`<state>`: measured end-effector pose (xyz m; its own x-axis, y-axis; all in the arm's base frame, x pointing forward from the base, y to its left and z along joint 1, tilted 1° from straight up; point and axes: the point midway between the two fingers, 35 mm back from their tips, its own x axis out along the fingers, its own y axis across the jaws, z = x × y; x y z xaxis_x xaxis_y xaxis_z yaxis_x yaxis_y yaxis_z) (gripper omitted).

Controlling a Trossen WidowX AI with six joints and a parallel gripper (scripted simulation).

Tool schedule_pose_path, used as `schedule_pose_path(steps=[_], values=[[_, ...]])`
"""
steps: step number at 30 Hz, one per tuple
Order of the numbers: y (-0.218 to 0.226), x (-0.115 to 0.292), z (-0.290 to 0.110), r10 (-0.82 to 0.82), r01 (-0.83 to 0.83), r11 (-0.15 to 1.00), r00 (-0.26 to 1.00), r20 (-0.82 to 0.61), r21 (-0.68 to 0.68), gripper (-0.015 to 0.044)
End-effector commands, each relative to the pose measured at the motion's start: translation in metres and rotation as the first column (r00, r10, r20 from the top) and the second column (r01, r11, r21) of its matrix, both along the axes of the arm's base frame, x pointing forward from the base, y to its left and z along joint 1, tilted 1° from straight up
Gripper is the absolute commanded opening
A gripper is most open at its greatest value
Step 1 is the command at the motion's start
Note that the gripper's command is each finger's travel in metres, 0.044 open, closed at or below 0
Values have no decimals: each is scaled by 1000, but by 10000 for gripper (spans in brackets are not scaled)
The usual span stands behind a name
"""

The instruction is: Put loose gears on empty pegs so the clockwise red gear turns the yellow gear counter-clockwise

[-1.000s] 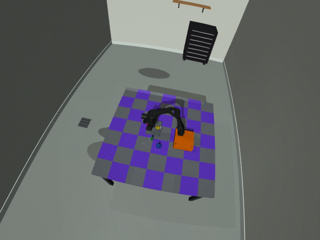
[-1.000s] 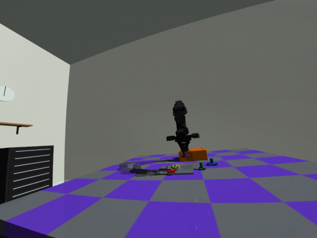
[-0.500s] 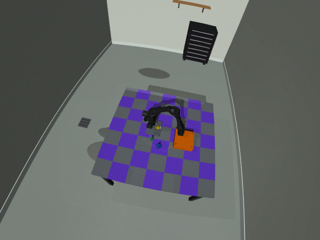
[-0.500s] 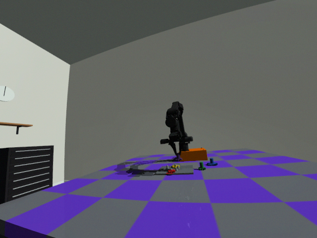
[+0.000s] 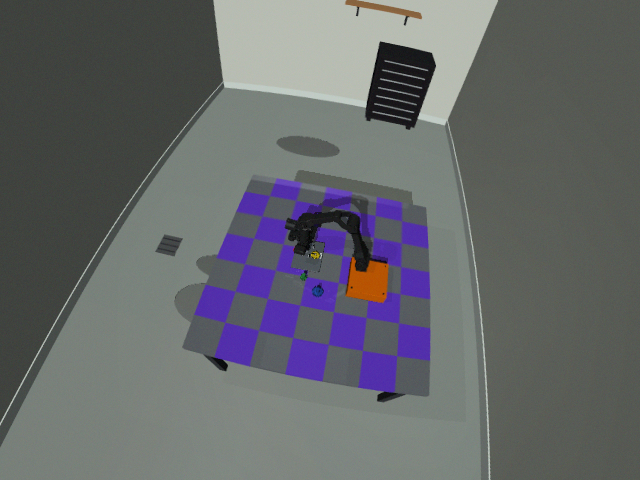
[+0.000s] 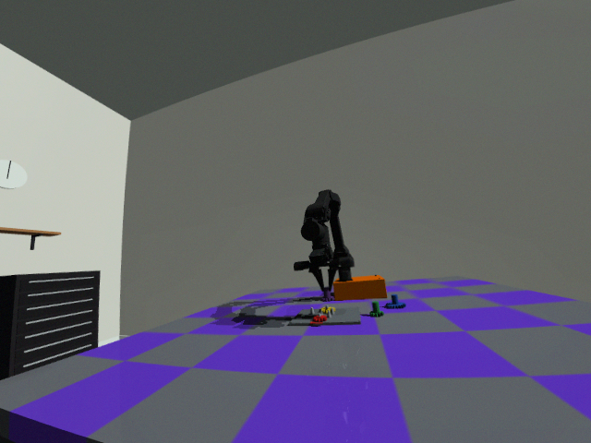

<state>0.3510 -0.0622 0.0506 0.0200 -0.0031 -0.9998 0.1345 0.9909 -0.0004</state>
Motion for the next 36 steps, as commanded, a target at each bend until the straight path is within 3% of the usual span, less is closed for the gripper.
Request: schedule_pose_path(steps=[1, 14, 27, 36], values=[[-1, 0, 1, 3, -3, 1000, 1000, 0, -4, 0], [-1, 0, 0, 11, -11, 1000, 1000, 0, -4, 0], [-1, 0, -17, 222, -222, 975, 975, -2, -8, 0], [-1, 1, -28, 155, -155, 988, 988, -1, -7, 0]])
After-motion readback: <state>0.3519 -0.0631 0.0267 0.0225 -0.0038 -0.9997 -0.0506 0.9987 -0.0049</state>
